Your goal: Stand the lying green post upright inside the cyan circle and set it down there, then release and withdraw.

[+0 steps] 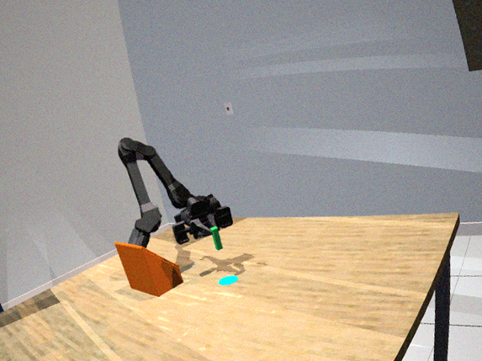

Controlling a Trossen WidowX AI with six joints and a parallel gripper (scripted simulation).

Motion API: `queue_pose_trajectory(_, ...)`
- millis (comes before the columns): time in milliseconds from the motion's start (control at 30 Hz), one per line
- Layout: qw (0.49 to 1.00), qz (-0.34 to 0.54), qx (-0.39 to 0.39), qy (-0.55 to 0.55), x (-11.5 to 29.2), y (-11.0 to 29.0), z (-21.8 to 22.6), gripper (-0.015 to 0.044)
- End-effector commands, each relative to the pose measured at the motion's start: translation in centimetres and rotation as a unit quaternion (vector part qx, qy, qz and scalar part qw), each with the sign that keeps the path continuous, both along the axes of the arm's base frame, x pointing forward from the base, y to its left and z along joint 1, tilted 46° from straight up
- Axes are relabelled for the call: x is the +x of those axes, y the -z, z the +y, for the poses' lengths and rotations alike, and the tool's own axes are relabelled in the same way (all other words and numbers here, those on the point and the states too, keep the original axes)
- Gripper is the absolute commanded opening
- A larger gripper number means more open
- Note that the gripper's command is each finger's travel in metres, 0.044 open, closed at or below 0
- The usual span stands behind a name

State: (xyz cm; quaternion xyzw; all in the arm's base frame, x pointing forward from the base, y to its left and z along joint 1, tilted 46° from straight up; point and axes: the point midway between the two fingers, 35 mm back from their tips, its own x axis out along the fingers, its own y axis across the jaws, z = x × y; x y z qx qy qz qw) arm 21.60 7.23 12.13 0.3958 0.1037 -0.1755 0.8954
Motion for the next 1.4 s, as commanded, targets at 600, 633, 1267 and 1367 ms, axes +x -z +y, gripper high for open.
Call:
queue_pose_trajectory(600,1.000,-0.010,0.016,0.011,0.5,2.5,3.1,0.0023)
queue_pose_trajectory(633,1.000,-0.011,0.016,0.011,0.5,2.7,3.3,0.0023)
queue_pose_trajectory(1267,0.999,-0.027,0.026,0.014,0.2,5.6,5.6,0.0023)
queue_pose_trajectory(1367,0.999,-0.029,0.028,0.014,0.1,6.0,5.8,0.0023)
